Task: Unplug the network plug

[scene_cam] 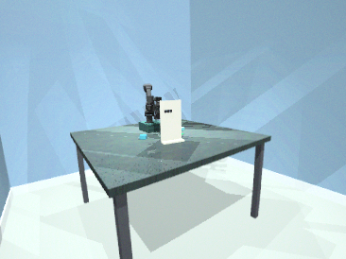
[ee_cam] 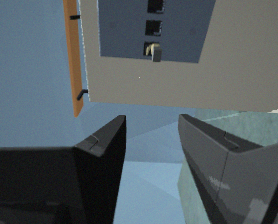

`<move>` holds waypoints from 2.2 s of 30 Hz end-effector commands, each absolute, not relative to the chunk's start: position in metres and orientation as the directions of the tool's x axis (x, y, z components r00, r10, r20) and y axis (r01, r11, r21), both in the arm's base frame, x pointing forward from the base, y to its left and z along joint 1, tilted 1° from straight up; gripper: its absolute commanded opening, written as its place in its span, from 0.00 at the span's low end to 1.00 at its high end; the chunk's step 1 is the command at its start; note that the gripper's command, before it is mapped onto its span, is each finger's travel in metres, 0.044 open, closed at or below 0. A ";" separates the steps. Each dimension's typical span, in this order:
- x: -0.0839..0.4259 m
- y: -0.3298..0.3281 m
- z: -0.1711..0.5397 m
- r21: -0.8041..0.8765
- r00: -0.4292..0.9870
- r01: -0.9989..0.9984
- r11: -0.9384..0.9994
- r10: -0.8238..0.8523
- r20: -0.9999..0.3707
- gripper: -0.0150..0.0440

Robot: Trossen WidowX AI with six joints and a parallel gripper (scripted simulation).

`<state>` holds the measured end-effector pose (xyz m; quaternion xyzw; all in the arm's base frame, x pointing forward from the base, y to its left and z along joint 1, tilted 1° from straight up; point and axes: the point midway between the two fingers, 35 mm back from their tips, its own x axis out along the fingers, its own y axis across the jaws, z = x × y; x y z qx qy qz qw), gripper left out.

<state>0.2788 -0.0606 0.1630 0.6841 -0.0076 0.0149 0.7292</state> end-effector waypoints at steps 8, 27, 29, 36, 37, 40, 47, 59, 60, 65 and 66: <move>0.276 -0.061 0.154 1.000 1.000 -0.019 -0.012 0.018 0.020 0.52; 0.327 -0.073 0.156 1.000 1.000 -0.025 -0.012 0.018 0.025 0.52; 0.330 -0.074 0.156 1.000 1.000 -0.026 -0.013 0.018 0.026 0.52; 0.337 -0.076 0.156 1.000 0.999 -0.026 -0.012 0.018 0.026 0.52; 0.339 -0.076 0.157 1.000 0.999 -0.026 -0.012 0.018 0.027 0.52; 0.343 -0.077 0.157 1.000 0.999 -0.027 -0.012 0.018 0.027 0.52; 0.354 -0.080 0.158 1.000 0.999 -0.028 -0.012 0.018 0.028 0.52; 0.372 -0.085 0.159 0.999 0.999 -0.030 -0.012 0.018 0.030 0.52; 0.373 -0.085 0.159 0.999 0.999 -0.030 -0.012 0.018 0.030 0.52; 0.381 -0.087 0.159 0.999 0.999 -0.031 -0.011 0.018 0.031 0.52; 0.382 -0.087 0.159 0.999 0.999 -0.031 -0.011 0.018 0.031 0.52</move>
